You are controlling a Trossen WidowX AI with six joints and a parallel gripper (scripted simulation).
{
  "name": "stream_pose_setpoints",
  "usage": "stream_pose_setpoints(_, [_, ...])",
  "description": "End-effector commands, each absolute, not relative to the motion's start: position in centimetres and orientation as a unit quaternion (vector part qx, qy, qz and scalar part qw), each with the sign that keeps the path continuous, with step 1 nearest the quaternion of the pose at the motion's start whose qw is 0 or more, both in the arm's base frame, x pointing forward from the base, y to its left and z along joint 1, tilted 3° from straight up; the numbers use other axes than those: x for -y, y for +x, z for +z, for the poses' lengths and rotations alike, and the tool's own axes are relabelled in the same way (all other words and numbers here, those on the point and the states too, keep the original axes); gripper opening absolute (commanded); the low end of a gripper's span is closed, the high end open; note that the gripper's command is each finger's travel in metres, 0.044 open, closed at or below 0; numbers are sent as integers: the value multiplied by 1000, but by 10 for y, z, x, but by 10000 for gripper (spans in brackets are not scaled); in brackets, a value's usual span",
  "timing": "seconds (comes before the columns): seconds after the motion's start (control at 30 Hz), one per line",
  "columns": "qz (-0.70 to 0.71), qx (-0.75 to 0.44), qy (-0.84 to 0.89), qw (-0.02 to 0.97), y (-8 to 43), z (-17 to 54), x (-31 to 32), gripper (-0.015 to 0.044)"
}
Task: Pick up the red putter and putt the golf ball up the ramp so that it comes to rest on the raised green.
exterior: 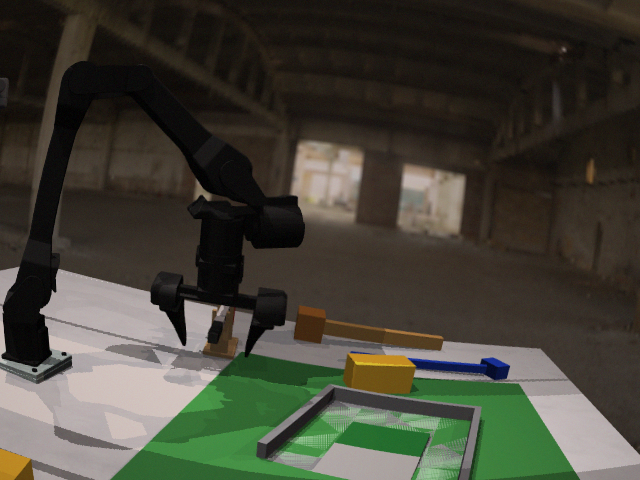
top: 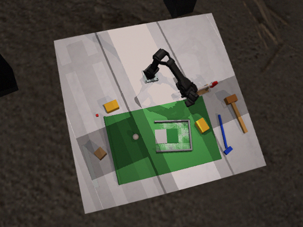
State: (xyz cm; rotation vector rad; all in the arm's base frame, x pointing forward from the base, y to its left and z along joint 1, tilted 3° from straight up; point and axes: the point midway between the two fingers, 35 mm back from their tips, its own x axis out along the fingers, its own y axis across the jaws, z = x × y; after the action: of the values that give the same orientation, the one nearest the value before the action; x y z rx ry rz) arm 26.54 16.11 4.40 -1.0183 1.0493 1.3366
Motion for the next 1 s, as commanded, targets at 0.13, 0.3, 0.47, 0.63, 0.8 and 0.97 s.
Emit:
stream_pose_setpoints(0.13, [564,-443,-430,548,265,43,-161,335])
stream_pose_setpoints(0.3, [564,-443,-430,548,265,43,-161,204])
stream_pose_setpoints(0.47, [564,-443,-430,548,265,43,-161,72])
stream_pose_setpoints(0.63, [564,-443,-430,548,265,43,-161,0])
stream_pose_setpoints(0.8, [564,-443,-430,548,266,48,-161,0])
stream_pose_setpoints(0.97, [564,-443,-430,548,270,70,-163,0])
